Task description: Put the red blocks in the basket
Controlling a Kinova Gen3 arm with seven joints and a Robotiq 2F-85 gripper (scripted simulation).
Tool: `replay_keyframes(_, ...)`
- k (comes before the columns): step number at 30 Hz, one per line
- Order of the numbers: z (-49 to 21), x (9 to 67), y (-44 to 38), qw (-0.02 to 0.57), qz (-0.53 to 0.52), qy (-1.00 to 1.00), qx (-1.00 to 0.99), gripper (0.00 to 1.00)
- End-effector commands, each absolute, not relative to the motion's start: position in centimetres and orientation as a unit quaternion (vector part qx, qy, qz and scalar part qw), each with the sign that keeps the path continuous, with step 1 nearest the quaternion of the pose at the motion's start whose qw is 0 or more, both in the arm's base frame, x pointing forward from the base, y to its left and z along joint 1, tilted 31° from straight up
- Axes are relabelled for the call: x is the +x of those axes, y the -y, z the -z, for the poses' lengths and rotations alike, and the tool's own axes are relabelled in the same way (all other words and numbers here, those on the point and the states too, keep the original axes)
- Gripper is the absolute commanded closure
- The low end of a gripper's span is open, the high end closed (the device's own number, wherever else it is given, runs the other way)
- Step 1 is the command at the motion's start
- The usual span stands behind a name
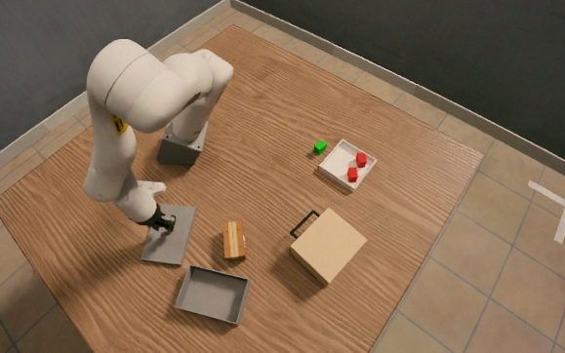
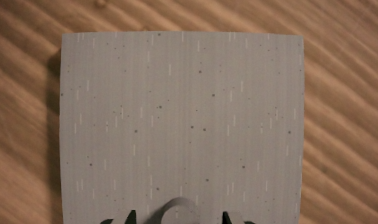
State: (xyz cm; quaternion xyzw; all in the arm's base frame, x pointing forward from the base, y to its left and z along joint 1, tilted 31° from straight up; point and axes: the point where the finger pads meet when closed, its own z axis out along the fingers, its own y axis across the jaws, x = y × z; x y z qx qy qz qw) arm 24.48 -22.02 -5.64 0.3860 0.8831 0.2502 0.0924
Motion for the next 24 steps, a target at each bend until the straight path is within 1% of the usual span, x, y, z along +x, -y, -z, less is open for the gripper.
replay_keyframes(1, 5.66, 24.59, 22.10, 0.093, -0.248, -0.884, 0.385, 0.52)
replay_keyframes(24, 6.10, 24.67, 21.83, 0.092, -0.249, -0.884, 0.386, 0.52)
